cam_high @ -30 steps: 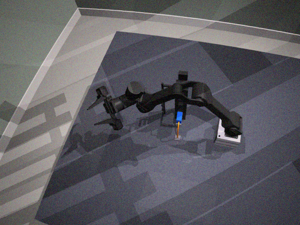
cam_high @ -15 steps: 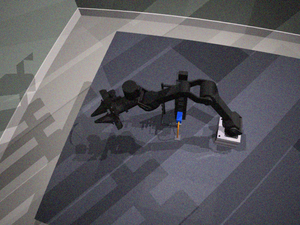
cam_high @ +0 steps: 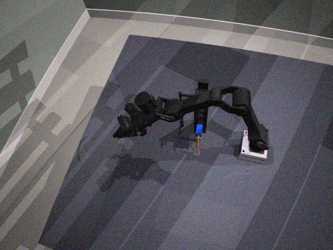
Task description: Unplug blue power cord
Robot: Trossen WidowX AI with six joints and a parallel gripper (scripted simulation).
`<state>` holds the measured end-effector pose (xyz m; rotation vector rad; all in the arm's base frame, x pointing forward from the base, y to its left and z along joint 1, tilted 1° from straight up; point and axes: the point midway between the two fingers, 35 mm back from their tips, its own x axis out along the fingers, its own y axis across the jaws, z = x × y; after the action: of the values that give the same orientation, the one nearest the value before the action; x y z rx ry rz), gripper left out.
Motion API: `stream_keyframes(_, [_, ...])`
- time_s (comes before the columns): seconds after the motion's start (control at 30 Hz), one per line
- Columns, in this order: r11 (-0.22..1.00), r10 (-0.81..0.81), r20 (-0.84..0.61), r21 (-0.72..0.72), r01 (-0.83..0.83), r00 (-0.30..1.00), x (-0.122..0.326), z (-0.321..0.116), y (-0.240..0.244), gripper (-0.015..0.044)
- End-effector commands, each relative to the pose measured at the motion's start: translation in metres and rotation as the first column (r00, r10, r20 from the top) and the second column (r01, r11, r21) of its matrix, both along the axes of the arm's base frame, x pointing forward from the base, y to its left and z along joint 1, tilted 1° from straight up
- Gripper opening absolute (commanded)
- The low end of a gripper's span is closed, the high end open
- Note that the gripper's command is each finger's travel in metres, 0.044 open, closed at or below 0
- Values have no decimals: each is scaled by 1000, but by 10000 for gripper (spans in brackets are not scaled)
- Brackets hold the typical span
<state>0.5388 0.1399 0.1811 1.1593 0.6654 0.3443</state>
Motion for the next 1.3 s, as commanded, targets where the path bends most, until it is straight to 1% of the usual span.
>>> stream_keyframes(0.0, [743,250,-42,-633,-220,967,-60,-51,-20,160])
stream_keyframes(0.17, [590,353,-100,-748,-304,930,-80,-61,-26,160])
stream_keyframes(0.33, [400,461,-184,-830,-388,868,-103,-71,-34,160])
stream_keyframes(0.47, [228,544,-269,-864,-449,795,-124,-78,-40,160])
stream_keyframes(0.63, [-2,633,-390,-865,-502,669,-152,-86,-49,160])
stream_keyframes(0.8, [-234,694,-515,-822,-519,503,-183,-91,-58,160])
stream_keyframes(0.93, [-410,716,-609,-763,-500,341,-209,-94,-66,160])
stream_keyframes(1.1, [-605,702,-704,-670,-430,109,-242,-95,-78,160])
stream_keyframes(1.27, [-748,643,-756,-583,-318,-126,-275,-93,-89,160])
